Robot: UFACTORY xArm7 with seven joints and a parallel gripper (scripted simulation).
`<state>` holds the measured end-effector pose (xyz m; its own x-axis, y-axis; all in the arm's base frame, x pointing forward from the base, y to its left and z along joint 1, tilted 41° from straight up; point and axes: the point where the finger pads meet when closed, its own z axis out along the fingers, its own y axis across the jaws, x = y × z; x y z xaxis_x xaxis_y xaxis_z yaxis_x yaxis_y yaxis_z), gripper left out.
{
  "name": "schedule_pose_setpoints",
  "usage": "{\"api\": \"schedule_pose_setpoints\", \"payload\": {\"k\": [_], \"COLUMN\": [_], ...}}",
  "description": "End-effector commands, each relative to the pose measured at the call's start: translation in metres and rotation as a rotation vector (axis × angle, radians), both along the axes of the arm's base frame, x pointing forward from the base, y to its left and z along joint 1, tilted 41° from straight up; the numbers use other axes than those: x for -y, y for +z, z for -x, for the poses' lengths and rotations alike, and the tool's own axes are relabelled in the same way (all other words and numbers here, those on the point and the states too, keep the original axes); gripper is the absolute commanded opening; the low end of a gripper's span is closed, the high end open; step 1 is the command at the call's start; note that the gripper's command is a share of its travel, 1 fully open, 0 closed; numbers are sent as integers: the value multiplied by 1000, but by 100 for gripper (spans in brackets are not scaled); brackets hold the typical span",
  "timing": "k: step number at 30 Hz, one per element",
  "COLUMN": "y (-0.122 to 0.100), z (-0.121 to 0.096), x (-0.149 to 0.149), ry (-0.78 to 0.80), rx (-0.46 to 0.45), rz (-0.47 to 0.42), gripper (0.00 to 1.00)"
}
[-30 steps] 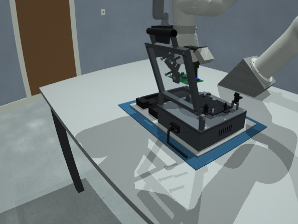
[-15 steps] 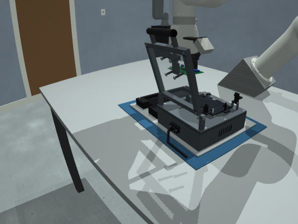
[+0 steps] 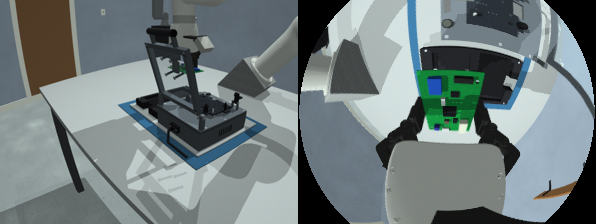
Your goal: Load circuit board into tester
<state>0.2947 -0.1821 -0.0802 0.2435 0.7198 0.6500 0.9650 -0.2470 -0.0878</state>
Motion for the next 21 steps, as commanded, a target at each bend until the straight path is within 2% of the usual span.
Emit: {"api": "schedule_pose_setpoints", "payload": {"k": [1,21], "y": [1,1], "z": [0,0], "x": [2,2], "ry": [-2,7], "rx": [2,10], "rz": [4,5], "gripper": [79,79]}}
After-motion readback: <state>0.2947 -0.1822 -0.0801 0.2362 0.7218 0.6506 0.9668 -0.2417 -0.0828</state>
